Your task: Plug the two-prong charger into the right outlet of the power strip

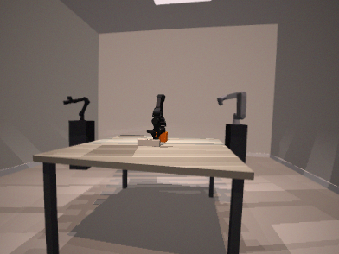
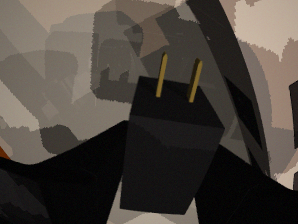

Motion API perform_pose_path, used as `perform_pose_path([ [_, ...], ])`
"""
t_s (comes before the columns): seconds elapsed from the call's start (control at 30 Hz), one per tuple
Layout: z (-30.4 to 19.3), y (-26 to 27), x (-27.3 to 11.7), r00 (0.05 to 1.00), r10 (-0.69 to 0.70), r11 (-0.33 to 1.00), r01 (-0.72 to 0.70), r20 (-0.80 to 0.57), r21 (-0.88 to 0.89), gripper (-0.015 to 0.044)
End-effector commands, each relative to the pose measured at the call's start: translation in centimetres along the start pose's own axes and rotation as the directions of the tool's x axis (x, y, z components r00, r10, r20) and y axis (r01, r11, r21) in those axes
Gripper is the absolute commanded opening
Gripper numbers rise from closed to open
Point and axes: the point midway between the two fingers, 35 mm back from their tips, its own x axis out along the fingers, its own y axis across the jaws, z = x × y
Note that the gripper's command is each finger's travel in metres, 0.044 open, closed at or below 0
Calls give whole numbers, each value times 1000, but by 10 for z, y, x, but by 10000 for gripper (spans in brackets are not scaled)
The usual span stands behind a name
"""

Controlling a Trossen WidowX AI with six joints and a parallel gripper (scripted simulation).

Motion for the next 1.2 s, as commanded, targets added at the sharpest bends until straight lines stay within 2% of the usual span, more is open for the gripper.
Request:
perform_pose_path([
  [0.0, -6, -1, 2, 1000, 3, 998, -3, 4, 60, 0],
  [0.57, -34, -9, 11, 1000, 17, 952, -17, 4, 304, 0],
  [1.17, -64, -12, 20, 999, 32, 840, -31, 7, 542, 0],
])
